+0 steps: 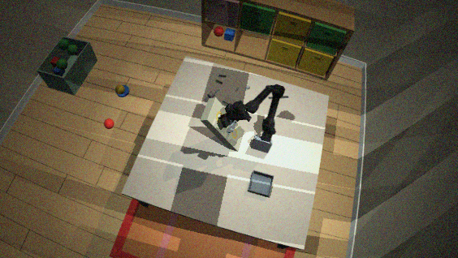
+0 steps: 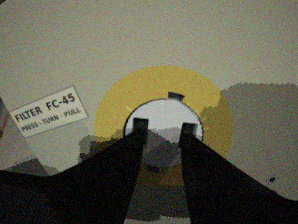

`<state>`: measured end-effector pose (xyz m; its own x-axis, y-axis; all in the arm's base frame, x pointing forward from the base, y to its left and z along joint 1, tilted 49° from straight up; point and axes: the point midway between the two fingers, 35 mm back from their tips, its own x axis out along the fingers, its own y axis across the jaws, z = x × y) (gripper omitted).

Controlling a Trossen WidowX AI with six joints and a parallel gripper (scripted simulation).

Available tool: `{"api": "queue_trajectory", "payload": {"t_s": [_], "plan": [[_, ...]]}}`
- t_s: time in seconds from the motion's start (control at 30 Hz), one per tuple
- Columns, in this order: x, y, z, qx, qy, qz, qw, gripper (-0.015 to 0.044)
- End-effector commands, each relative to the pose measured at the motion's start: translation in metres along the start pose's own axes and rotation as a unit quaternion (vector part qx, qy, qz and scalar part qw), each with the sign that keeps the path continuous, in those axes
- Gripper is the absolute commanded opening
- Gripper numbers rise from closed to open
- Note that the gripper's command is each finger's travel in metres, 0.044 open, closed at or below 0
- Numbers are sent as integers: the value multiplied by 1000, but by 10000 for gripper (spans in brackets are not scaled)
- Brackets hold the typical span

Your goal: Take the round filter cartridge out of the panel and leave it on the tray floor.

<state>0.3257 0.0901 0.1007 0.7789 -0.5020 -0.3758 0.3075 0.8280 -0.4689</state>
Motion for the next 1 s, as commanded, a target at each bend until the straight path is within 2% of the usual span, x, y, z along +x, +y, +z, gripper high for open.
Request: {"api": "queue_trajectory", "payload": {"t_s": [0.0,0.97], "plan": [[0,1,-1,-2,1,1,1000,106],[4,1,0,-2,1,1,1000,106]]}}
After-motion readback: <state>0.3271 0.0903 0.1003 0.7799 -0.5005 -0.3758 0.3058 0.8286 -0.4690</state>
